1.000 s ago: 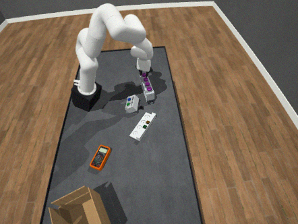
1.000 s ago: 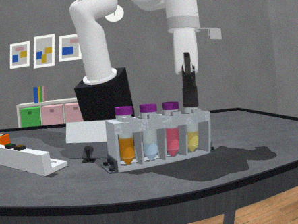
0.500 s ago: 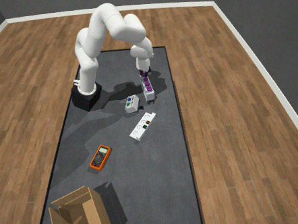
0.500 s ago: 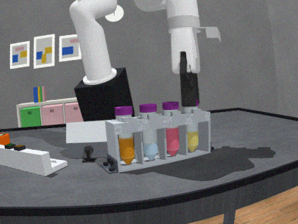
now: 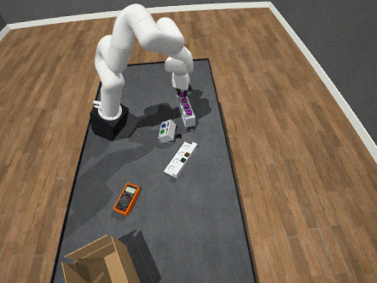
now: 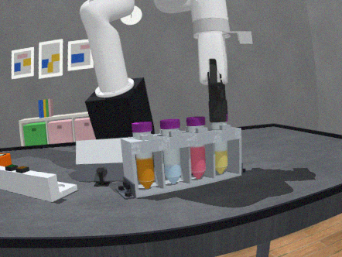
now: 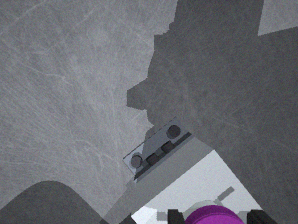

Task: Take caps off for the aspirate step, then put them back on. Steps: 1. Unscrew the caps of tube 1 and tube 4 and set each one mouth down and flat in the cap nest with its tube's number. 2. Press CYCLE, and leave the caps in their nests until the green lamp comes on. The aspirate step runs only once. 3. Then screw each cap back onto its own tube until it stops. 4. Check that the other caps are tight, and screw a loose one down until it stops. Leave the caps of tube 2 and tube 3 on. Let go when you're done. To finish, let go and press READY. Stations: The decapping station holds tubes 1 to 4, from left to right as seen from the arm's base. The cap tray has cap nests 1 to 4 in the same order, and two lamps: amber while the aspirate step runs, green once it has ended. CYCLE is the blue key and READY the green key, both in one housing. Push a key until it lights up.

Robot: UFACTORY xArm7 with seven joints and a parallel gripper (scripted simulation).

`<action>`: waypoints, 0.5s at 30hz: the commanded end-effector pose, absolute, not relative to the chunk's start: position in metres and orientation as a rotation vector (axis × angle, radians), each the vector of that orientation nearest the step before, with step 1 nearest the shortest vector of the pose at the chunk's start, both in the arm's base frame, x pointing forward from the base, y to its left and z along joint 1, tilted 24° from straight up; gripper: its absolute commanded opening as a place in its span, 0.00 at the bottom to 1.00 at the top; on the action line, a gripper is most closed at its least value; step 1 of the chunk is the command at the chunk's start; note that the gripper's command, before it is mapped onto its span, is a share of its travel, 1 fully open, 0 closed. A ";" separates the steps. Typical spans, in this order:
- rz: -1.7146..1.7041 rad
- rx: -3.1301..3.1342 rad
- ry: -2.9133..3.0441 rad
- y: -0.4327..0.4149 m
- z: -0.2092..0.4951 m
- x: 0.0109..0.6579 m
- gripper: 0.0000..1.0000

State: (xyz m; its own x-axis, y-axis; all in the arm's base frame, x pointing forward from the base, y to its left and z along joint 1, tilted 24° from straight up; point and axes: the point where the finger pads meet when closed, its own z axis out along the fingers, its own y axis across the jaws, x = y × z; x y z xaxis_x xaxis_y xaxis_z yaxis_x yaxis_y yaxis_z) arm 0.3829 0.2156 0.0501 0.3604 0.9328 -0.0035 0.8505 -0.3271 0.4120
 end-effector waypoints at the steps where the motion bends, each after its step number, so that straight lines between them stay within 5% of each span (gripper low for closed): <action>1: 0.284 2.112 1.777 0.217 0.052 0.384 0.00; 15: 0.137 1.541 2.250 0.218 0.052 0.384 0.00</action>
State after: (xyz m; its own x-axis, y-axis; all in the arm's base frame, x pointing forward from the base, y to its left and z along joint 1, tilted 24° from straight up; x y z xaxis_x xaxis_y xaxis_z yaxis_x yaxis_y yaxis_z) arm 0.3826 0.2154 0.0502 -0.1651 0.9572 -0.2376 0.8931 0.2473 0.3758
